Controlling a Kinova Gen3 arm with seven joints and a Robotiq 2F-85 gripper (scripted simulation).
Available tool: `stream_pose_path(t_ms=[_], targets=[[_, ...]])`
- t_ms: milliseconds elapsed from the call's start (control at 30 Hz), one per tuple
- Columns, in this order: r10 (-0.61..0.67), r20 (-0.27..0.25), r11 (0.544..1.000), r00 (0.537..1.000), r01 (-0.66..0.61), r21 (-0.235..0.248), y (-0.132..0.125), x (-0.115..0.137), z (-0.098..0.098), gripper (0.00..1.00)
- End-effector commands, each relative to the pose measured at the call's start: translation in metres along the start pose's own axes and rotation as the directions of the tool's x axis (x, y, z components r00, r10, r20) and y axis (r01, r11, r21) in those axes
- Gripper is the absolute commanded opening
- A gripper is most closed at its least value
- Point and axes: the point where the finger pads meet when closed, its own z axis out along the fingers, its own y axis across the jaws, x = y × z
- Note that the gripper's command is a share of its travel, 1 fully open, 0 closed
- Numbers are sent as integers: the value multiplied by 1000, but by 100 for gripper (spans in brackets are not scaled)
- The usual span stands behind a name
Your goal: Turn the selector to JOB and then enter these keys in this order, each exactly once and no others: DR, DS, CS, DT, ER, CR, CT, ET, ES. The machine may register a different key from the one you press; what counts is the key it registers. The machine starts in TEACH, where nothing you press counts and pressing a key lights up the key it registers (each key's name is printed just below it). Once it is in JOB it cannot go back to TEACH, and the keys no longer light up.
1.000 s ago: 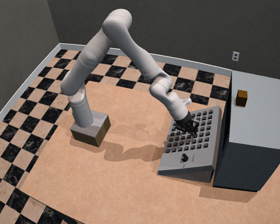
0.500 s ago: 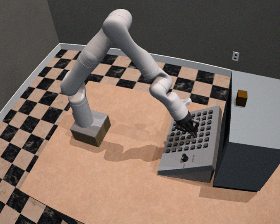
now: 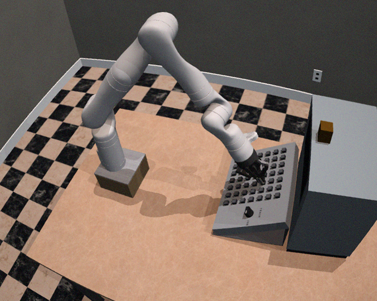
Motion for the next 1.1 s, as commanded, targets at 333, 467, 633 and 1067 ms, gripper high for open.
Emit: stream_pose_path(t_ms=[333,467,633,1067], targets=[[0,0,1000,1000,0,-2,1,0,0,10],[0,0,1000,1000,0,-2,1,0,0,10],[0,0,1000,1000,0,-2,1,0,-1,10],[0,0,1000,1000,0,-2,1,0,-15,10]])
